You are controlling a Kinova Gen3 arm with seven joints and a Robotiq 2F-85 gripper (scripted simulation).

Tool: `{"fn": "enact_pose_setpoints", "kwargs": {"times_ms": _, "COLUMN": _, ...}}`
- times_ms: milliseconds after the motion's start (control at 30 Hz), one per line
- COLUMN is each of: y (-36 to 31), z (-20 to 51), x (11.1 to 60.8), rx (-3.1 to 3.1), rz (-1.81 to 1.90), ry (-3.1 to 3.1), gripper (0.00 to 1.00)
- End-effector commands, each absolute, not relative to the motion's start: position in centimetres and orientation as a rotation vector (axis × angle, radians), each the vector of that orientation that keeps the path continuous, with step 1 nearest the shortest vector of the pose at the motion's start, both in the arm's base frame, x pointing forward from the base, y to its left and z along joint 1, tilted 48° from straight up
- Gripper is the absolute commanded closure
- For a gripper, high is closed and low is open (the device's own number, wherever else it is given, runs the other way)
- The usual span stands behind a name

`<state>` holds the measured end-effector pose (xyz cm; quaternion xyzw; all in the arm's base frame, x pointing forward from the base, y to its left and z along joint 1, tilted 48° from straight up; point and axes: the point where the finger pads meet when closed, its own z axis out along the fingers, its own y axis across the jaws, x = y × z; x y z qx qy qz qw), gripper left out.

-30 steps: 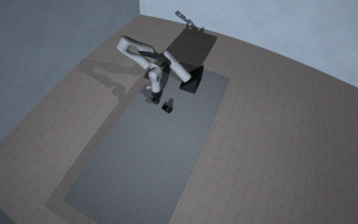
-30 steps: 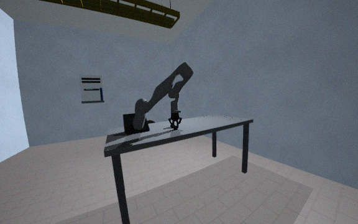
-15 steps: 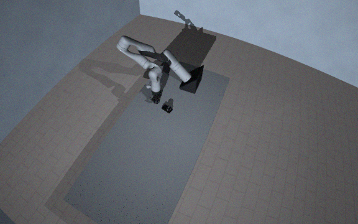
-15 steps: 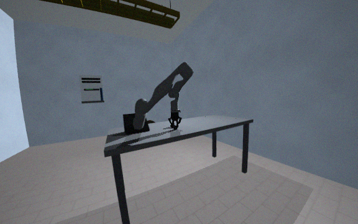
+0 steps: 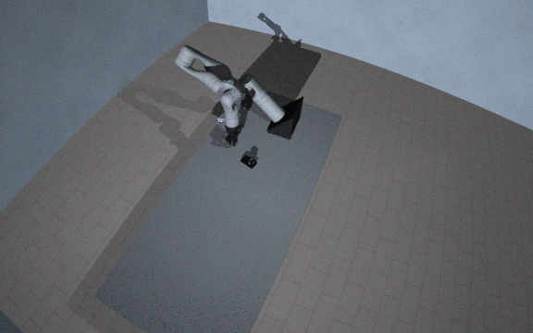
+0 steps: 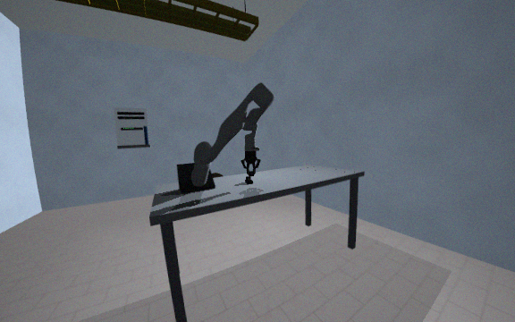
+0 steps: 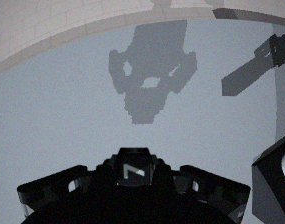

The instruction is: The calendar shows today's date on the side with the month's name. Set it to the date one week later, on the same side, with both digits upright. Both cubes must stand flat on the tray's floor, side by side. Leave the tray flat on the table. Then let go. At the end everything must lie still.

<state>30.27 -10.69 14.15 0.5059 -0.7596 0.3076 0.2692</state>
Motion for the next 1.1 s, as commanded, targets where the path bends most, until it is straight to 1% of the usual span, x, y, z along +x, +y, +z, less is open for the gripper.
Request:
{"fn": "enact_pose_setpoints", "kwargs": {"times_ms": 0, "y": -9.2, "z": 15.4, "x": 31.2, "rx": 1.38, "rz": 0.852, "ry": -2.064, "gripper": 0.72}}
{"fn": "enact_pose_setpoints", "kwargs": {"times_ms": 500, "y": -8.5, "z": 16.0, "x": 31.3, "rx": 1.38, "rz": 0.852, "ry": -2.064, "gripper": 0.72}}
{"fn": "enact_pose_setpoints", "kwargs": {"times_ms": 567, "y": -7.5, "z": 15.2, "x": 31.9, "rx": 1.383, "rz": 0.85, "ry": -2.064, "gripper": 0.72}}
{"fn": "enact_pose_setpoints", "kwargs": {"times_ms": 733, "y": -2.4, "z": 10.5, "x": 34.3, "rx": 1.389, "rz": 0.848, "ry": -2.057, "gripper": 0.72}}
{"fn": "enact_pose_setpoints", "kwargs": {"times_ms": 1067, "y": -2.0, "z": 10.1, "x": 34.4, "rx": 1.389, "rz": 0.848, "ry": -2.056, "gripper": 0.72}}
